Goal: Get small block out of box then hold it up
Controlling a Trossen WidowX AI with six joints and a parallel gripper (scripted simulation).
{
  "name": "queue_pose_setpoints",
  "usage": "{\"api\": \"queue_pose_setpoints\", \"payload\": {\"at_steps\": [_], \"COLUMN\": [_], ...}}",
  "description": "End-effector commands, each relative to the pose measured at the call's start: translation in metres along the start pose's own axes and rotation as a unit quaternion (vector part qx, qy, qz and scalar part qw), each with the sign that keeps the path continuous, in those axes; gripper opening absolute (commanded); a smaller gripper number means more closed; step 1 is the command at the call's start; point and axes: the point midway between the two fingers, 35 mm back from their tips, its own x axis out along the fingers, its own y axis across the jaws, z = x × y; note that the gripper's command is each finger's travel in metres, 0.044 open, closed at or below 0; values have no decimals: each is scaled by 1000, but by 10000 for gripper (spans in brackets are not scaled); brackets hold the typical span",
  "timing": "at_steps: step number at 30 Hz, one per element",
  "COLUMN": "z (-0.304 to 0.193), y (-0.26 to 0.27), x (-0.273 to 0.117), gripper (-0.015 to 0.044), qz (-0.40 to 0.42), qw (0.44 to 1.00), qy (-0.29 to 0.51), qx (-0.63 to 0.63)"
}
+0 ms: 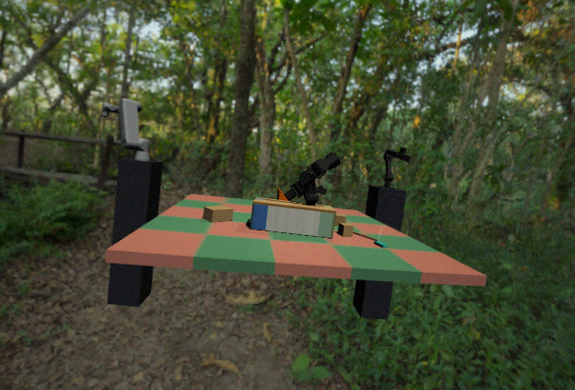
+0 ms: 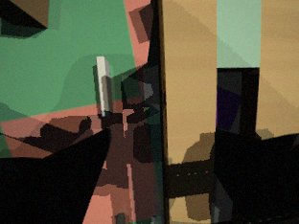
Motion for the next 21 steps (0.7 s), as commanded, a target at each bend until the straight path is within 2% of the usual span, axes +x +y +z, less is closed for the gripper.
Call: {"api": "queue_pose_setpoints", "payload": {"at_steps": [1,15,21], "z": [9,31,37], "y": [0,-1,-1], "x": [1,4,-41], "gripper": [400,400,400], "qz": [-1,-1,0], "qw": [1000,1000,1000], "qy": [-1,-1,2], "qx": [-2,-2,-1]}}
